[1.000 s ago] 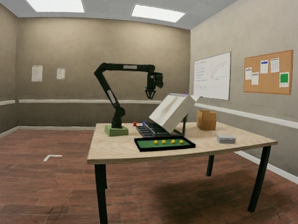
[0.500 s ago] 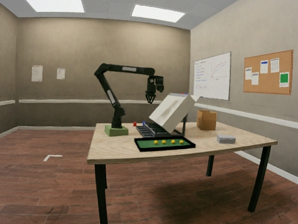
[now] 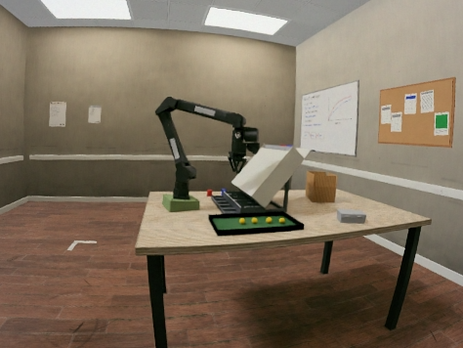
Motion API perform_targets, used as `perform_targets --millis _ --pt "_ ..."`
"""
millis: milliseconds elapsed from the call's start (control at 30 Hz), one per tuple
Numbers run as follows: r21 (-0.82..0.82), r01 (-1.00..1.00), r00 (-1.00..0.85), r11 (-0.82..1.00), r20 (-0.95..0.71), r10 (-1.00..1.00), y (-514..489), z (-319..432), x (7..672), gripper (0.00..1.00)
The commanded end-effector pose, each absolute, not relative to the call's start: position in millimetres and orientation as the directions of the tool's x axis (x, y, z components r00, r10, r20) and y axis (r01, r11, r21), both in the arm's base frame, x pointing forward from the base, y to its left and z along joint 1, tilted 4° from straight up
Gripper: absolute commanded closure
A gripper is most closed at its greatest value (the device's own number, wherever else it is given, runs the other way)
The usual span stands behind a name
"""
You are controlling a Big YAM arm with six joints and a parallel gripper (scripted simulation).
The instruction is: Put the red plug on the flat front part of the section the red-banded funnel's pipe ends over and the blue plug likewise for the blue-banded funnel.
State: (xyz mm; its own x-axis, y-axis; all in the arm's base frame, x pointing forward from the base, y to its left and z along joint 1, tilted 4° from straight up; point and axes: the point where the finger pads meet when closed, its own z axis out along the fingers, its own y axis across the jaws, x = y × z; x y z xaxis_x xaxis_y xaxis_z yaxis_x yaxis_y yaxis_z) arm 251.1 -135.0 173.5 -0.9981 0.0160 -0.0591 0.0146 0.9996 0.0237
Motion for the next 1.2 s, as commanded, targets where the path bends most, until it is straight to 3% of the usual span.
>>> perform_targets --millis 0,300,800,1167 --pt "0.011 -0.015 -0.996 1.0 -0.084 -0.014 -149 174 256 0.2" --pt "0.009 -0.011 -0.997 1.0 -0.079 -0.01 -163 165 256 0.2" --pt "0.009 0.005 -0.997 1.0 -0.079 0.005 -297 129 248 0.2" --pt "0.005 -0.005 -0.997 1.0 -0.078 -0.004 -312 125 246 0.2"
